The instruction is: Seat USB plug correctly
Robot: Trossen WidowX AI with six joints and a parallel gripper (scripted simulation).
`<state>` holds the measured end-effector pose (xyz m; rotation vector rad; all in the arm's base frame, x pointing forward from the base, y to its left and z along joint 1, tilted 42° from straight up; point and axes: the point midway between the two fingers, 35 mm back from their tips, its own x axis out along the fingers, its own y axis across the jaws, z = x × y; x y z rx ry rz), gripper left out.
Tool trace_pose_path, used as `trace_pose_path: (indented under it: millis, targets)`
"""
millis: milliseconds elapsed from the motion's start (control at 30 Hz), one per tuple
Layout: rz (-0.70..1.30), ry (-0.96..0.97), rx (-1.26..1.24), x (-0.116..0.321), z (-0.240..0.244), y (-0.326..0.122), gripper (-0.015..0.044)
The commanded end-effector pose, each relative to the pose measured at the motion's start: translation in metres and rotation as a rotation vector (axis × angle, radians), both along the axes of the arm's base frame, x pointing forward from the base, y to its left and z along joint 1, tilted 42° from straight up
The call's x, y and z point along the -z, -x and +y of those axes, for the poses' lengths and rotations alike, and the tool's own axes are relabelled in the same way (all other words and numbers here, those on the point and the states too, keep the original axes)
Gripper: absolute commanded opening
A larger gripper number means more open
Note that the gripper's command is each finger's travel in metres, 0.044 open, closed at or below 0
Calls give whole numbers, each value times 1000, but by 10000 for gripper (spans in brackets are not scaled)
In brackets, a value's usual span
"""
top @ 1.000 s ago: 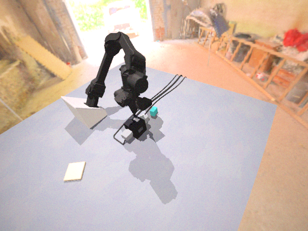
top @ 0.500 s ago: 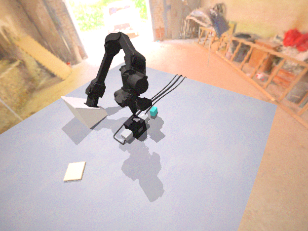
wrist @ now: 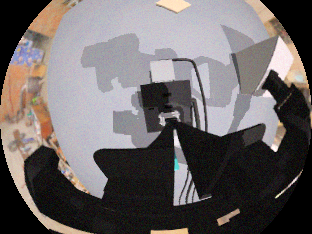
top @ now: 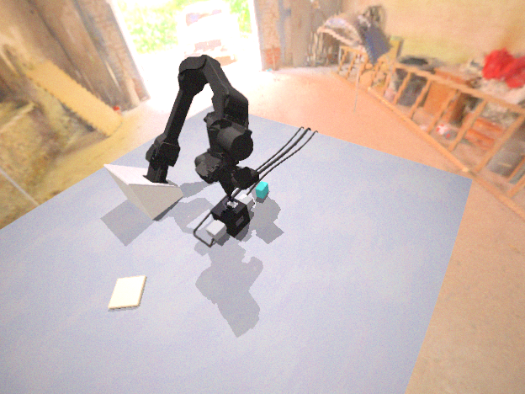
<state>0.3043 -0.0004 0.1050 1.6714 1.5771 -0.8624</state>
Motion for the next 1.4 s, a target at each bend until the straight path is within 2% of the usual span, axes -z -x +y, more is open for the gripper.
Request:
trace_pose_path:
  millis: [0, 1367]
  targets:
    - [0, 4, 2, 1, 0, 0, 0]
    - [0, 3, 2, 4, 3, 0, 0]
